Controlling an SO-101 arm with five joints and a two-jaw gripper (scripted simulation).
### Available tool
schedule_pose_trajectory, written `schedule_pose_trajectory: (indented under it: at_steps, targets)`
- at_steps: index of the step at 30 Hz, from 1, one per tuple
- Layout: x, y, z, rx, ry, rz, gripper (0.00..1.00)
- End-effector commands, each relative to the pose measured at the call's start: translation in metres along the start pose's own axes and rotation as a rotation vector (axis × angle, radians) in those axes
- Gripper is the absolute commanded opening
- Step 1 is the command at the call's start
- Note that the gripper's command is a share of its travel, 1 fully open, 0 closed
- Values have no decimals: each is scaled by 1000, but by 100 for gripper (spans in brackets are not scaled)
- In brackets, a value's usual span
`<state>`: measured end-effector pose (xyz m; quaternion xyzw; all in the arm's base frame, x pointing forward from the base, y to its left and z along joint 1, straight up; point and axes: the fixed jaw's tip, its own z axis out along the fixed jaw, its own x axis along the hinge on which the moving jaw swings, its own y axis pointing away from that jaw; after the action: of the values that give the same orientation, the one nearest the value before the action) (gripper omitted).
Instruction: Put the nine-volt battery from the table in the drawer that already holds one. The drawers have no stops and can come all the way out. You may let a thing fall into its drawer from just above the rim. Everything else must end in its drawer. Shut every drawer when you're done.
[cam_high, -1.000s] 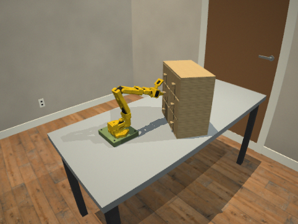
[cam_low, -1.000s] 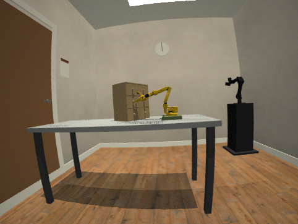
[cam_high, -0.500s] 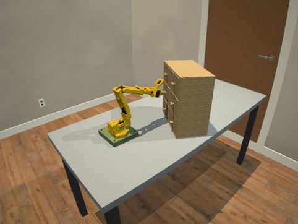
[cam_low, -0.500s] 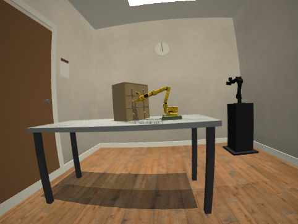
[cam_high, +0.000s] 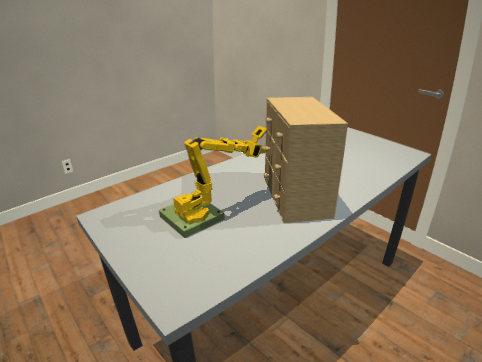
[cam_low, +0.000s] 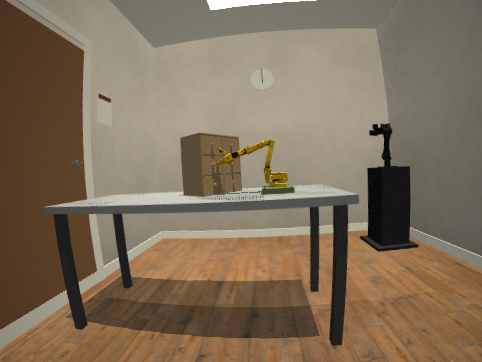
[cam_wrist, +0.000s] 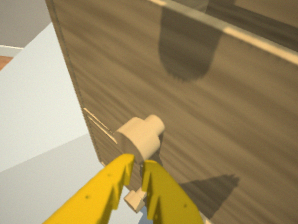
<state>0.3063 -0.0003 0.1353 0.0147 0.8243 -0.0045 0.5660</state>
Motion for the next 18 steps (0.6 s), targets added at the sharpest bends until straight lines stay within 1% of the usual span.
schedule_pose_trajectory:
  at_steps: [1,8,18]
  targets:
    - [-4,4,6,-11,-17,-10,0]
    - [-5,4,7,-13,-17,-11,0]
    - [-7,6,14,-16,-17,-12,0]
